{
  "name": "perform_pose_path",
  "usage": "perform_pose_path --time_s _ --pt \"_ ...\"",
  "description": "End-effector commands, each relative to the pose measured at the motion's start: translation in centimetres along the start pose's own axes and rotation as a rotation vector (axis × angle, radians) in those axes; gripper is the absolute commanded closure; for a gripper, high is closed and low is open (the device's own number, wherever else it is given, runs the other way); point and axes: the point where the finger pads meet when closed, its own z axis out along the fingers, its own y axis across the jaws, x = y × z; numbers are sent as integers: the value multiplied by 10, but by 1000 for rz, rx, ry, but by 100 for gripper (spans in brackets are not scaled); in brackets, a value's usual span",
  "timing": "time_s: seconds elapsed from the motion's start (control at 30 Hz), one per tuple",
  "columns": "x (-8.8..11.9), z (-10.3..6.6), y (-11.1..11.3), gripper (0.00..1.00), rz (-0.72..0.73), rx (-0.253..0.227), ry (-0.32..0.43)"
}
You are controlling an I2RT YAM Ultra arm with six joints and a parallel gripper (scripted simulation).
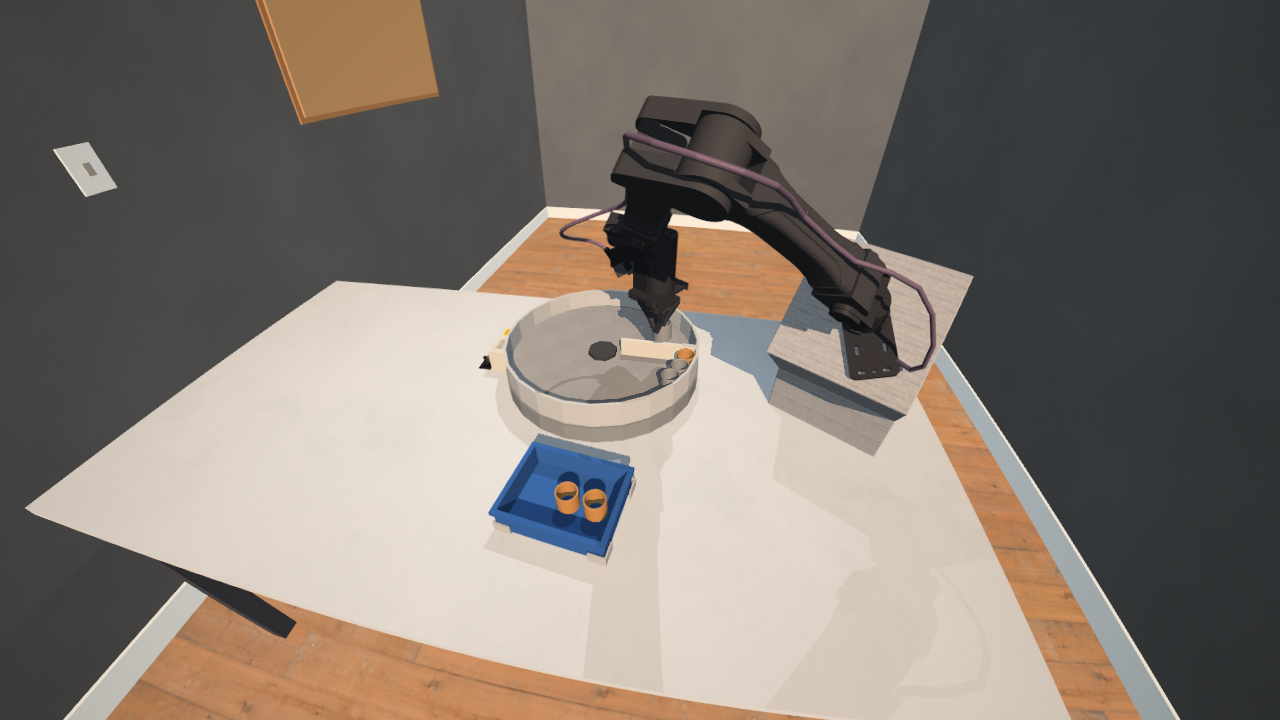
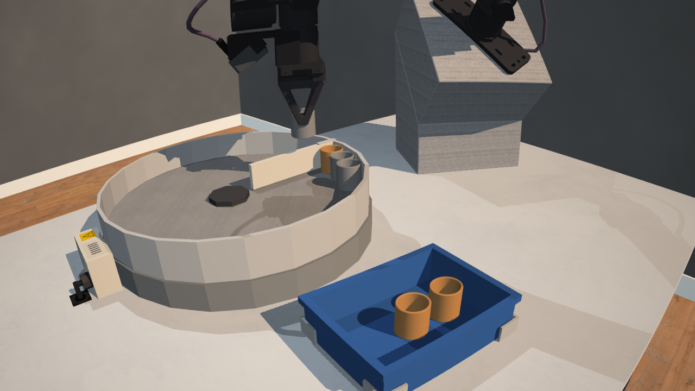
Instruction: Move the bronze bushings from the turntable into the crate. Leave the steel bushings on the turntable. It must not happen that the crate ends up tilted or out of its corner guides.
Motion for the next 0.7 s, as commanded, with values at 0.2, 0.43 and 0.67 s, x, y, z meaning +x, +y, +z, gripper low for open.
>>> perform_pose_path --time_s 0.2,0.43,0.67 --pt "-40 -3 13 100 17 5 -6" --pt "-66 -4 23 100 18 7 -9" --pt "-100 -9 33 100 24 8 -20"
